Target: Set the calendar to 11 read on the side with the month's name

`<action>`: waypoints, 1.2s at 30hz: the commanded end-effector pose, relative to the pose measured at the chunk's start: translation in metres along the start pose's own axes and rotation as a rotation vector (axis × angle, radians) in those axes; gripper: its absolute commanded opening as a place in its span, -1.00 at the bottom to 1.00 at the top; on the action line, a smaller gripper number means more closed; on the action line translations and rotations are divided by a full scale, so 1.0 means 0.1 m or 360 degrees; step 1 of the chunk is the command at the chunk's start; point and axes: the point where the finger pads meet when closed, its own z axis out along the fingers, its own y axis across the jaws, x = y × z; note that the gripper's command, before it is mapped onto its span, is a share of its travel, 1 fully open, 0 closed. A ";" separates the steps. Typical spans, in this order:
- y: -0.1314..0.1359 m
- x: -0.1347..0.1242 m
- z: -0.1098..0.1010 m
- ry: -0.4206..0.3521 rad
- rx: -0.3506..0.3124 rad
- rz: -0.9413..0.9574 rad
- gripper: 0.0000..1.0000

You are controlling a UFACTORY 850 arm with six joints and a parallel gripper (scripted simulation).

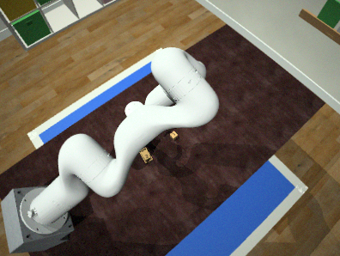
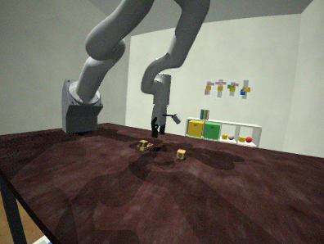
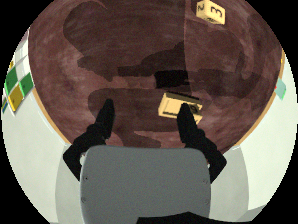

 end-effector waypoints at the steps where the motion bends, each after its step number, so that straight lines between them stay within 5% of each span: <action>1: -0.03 -0.06 0.00 0.0004 0.0001 0.0002 1.00; 36: -0.32 -0.82 0.00 0.0004 0.0001 0.0002 1.00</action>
